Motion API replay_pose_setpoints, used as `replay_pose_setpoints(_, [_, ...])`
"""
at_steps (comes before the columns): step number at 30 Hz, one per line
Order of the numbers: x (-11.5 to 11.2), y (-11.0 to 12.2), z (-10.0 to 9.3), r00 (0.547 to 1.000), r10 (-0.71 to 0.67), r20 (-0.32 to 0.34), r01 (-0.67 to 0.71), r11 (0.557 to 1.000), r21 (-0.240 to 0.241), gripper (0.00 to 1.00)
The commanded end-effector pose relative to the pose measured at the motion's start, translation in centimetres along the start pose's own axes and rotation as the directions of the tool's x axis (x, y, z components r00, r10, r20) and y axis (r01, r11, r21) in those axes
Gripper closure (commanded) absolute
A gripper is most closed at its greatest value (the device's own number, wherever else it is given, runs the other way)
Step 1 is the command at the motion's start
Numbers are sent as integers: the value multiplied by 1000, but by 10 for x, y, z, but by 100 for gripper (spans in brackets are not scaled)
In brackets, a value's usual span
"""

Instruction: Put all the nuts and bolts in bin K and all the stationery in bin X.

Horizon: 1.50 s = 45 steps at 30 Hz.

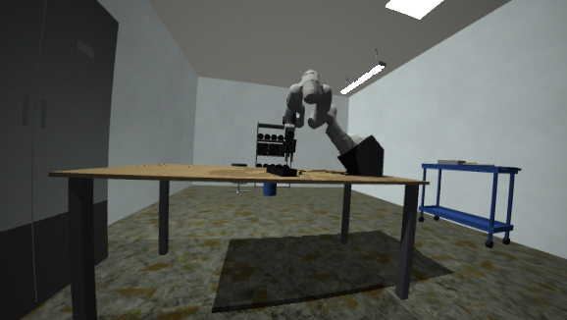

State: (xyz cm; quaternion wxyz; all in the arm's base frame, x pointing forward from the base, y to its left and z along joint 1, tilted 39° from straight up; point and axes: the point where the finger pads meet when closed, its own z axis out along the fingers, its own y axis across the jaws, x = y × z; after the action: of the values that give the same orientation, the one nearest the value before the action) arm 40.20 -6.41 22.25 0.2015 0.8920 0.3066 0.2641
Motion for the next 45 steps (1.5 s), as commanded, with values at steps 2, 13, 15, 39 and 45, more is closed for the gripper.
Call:
replay_pose_setpoints(2, [0,1,14,1000,-4,0,4,1000,-4,67])
replay_pose_setpoints(13, [0,5,50,1000,-4,0,4,1000,-4,67])
replay_pose_setpoints(15, [1,6,56,1000,-4,0,4,1000,-4,67])
replay_pose_setpoints(39, [0,2,56,1000,-4,0,4,1000,-4,67])
replay_pose_setpoints(45, [0,1,60,1000,-4,0,4,1000,-4,67])
